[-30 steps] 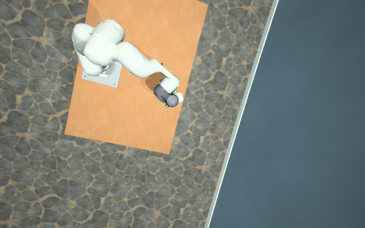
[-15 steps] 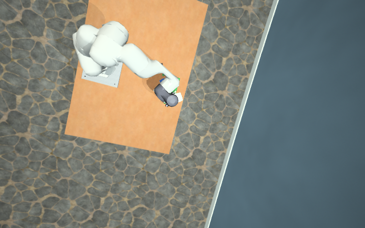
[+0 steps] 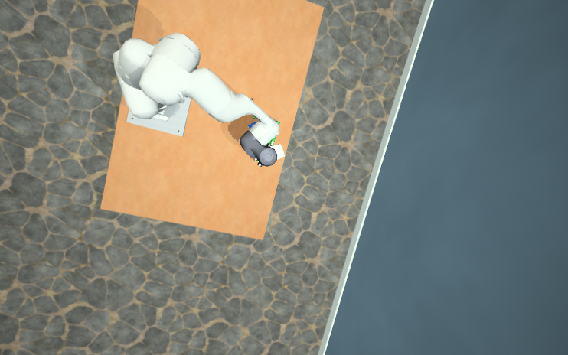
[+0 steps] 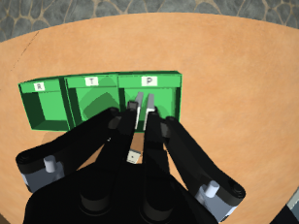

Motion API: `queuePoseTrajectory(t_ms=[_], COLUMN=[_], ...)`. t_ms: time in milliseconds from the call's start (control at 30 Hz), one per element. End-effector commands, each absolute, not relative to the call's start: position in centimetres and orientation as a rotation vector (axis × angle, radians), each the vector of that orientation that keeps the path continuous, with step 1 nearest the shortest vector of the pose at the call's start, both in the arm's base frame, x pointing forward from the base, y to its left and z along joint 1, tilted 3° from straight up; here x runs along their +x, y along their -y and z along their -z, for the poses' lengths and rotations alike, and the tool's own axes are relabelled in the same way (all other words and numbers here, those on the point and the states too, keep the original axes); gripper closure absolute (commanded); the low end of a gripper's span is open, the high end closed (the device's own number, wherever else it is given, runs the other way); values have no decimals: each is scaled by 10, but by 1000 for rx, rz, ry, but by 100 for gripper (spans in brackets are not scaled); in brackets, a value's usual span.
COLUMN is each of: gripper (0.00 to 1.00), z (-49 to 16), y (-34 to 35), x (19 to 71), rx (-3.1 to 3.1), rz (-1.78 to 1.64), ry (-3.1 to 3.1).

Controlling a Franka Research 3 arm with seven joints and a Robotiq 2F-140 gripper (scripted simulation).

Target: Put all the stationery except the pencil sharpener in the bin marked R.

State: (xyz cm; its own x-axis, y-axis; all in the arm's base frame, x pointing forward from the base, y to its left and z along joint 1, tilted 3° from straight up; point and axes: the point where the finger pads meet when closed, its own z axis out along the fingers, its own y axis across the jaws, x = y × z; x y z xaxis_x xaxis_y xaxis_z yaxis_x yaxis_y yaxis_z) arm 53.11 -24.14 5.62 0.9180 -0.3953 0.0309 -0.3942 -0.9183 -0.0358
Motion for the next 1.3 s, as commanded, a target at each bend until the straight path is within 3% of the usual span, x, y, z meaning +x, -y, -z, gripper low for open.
queuePoseTrajectory(t_ms=[0,1267], gripper=[95,95], z=[-57,-63], y=[241,241], x=[532,532], rx=[-3051,-3051], rz=[64,64], ry=[-612,-612])
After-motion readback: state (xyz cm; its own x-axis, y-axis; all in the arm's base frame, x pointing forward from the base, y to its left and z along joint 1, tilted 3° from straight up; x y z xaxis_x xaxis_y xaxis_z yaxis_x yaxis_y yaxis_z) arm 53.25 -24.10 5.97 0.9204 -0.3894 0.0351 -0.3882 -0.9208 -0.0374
